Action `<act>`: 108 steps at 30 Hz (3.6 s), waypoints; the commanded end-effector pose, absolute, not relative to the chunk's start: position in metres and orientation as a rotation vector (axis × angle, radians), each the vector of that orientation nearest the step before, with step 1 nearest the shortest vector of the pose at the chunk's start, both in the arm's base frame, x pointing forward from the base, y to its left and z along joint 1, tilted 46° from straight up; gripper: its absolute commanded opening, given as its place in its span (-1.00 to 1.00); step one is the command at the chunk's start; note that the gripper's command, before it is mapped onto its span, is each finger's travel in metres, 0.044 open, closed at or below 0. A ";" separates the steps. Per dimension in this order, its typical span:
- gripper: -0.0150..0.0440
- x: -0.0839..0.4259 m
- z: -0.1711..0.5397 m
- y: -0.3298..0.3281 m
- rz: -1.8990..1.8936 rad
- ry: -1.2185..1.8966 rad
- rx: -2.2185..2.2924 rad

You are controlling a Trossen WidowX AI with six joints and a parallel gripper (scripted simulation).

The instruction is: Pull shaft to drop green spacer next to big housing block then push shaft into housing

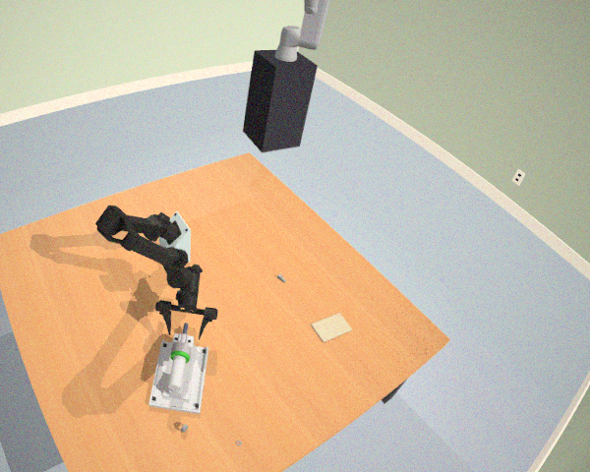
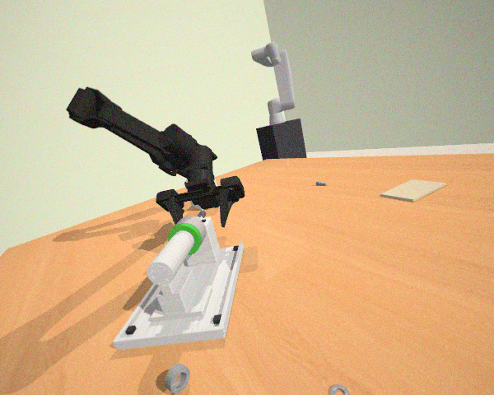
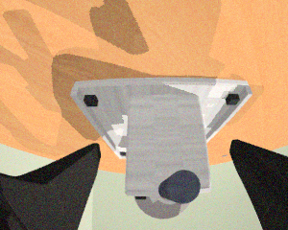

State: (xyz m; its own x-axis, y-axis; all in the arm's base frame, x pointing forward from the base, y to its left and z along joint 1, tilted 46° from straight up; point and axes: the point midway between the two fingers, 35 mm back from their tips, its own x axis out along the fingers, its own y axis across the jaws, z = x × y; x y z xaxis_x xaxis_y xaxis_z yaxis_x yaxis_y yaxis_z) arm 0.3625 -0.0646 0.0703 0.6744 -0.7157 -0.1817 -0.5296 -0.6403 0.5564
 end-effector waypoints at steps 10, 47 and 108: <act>1.00 0.366 0.072 -0.065 -0.532 -0.962 2.427; -0.43 0.365 0.071 -0.065 -0.534 -0.967 2.428; -0.49 0.349 0.062 -0.059 -0.533 -0.961 2.426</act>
